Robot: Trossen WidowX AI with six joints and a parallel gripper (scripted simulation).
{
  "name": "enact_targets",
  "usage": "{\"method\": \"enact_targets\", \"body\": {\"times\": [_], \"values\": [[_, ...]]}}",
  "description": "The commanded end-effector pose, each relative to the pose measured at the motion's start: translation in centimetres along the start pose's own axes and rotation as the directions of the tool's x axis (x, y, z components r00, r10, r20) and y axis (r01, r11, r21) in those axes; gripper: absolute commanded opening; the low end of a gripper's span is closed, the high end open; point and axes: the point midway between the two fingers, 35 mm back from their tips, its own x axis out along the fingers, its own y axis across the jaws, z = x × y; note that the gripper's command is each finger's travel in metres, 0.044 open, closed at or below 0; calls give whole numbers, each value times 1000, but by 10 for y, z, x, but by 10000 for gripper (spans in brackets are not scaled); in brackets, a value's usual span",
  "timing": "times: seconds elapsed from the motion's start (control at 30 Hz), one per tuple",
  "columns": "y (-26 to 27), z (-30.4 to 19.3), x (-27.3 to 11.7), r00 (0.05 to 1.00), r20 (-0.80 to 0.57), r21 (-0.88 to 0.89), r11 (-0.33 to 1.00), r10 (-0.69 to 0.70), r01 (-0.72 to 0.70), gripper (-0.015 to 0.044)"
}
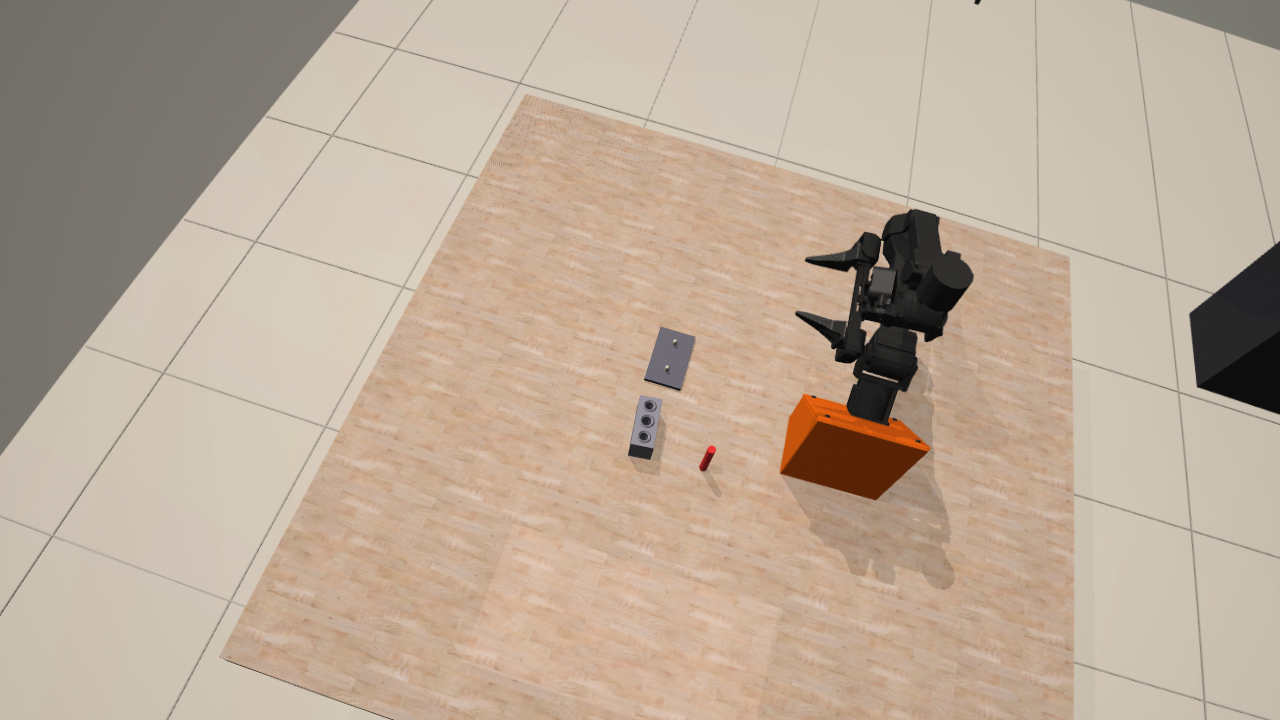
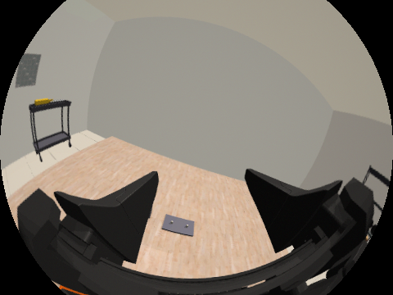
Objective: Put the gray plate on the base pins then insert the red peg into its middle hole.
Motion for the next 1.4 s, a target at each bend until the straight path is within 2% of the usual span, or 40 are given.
{"method": "enact_targets", "body": {"times": [0.0,0.1,0.33,0.53,0.67,1.0,1.2,1.37], "values": [[0,0,0,1000,0,0,1000,0,0,426],[7,7,8,999,-30,85,996,42,-39,440],[25,29,53,960,-246,396,918,132,-25,440],[51,18,108,844,-496,602,782,206,163,440],[65,6,130,767,-597,654,697,236,294,440],[106,-37,171,526,-798,600,473,294,645,440],[129,-66,192,356,-879,448,296,316,843,440],[148,-94,204,205,-922,264,147,328,953,440]]}}
